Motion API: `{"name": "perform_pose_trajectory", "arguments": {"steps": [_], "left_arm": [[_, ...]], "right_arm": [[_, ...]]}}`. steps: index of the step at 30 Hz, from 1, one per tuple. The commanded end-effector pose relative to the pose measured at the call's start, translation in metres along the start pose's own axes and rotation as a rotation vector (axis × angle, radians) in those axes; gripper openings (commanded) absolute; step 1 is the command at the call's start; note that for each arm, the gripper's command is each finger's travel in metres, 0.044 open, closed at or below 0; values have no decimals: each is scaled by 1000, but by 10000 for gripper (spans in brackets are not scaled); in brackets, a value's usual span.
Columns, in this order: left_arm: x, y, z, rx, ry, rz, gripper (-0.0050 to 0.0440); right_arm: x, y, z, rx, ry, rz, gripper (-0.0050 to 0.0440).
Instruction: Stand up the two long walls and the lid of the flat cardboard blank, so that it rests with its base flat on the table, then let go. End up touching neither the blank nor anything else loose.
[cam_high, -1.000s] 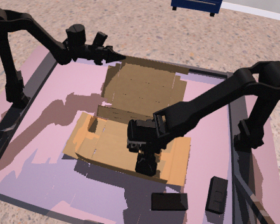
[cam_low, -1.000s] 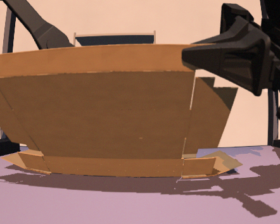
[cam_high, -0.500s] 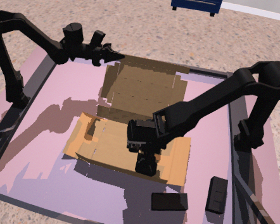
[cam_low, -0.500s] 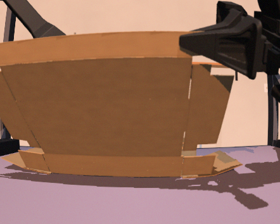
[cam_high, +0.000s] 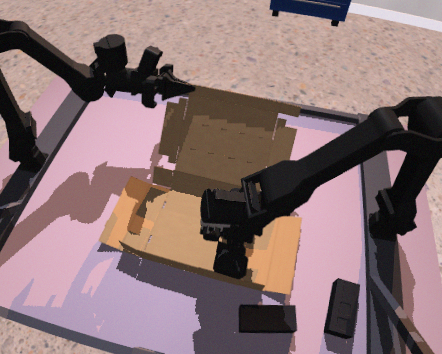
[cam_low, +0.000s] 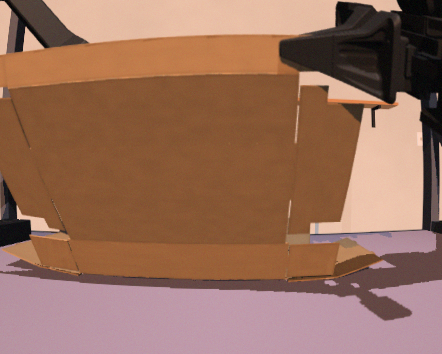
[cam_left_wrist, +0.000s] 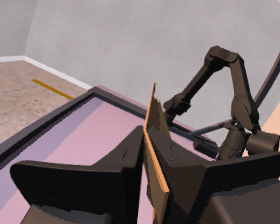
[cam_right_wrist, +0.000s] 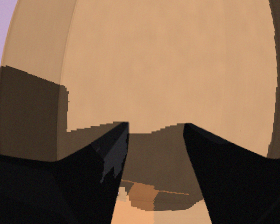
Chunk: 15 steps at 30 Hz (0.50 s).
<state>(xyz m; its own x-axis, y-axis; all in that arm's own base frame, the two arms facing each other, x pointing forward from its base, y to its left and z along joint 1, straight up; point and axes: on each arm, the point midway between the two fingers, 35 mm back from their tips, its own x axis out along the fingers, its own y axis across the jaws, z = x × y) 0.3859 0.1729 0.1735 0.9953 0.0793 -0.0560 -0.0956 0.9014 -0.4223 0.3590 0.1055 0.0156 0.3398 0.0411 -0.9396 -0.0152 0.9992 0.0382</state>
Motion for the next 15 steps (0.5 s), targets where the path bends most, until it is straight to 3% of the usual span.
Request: {"name": "perform_pose_trajectory", "arguments": {"steps": [1, 15], "left_arm": [[-1, -14, 16, 38, -37, -5, 0], [-3, -32, 19, 115, -48, -3, 0]], "right_arm": [[23, -7, -34, 0, 118, -24, 199], [23, -7, -34, 0, 119, -24, 199]]}}
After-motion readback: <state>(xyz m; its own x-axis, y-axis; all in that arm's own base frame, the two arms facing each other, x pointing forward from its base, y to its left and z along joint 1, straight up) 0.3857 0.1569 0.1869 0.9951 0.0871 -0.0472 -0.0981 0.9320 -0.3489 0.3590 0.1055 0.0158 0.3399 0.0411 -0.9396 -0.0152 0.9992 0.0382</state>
